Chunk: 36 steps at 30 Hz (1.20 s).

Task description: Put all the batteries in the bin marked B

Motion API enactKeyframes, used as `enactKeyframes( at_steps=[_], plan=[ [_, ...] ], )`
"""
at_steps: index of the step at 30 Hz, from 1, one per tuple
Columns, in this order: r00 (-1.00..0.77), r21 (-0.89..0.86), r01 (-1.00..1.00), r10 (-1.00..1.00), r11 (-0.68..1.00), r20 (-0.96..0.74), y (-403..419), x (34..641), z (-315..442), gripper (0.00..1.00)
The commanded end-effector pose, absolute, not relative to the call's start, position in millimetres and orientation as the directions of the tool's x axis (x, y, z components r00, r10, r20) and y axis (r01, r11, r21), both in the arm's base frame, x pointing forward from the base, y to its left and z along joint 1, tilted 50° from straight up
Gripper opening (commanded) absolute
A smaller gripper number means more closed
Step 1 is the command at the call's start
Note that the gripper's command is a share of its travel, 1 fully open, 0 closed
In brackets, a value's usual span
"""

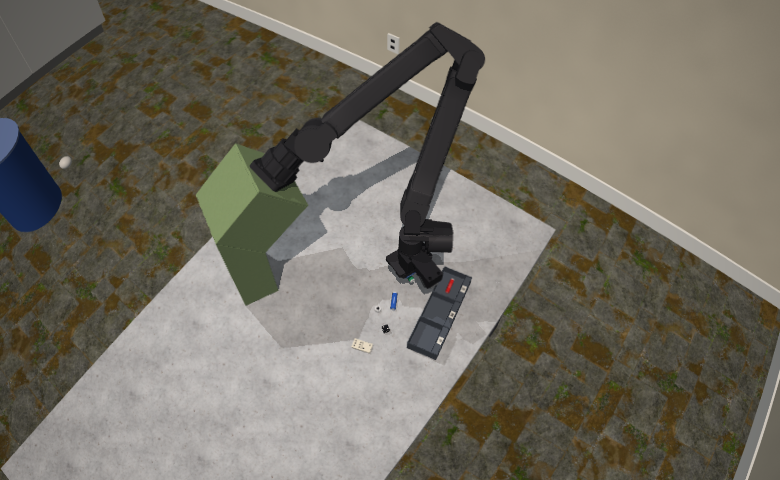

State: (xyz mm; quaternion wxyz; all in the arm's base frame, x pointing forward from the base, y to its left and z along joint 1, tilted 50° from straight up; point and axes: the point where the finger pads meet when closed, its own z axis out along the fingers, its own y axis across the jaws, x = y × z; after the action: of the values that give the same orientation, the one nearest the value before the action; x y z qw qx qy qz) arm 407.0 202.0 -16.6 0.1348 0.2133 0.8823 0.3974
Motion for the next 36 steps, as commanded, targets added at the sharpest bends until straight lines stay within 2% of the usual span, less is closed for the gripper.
enactKeyframes(
  at_steps=[1,14,21,25,36],
  plan=[
    [-0.863,0.767,0.258,0.497,0.588,-0.090,193.4,412.5,-6.0,0.09],
    [-0.864,0.767,0.259,0.496,0.588,-0.089,194.5,412.8,-5.6,0.09],
    [-0.865,0.768,0.251,0.493,0.588,-0.095,201.9,444.4,23.4,0.09],
    [-0.792,0.771,0.425,0.607,0.475,0.062,202.6,463.6,39.9,0.09],
    [-0.664,0.718,0.621,0.698,0.314,0.268,212.6,502.0,62.1,0.09]
  ],
)
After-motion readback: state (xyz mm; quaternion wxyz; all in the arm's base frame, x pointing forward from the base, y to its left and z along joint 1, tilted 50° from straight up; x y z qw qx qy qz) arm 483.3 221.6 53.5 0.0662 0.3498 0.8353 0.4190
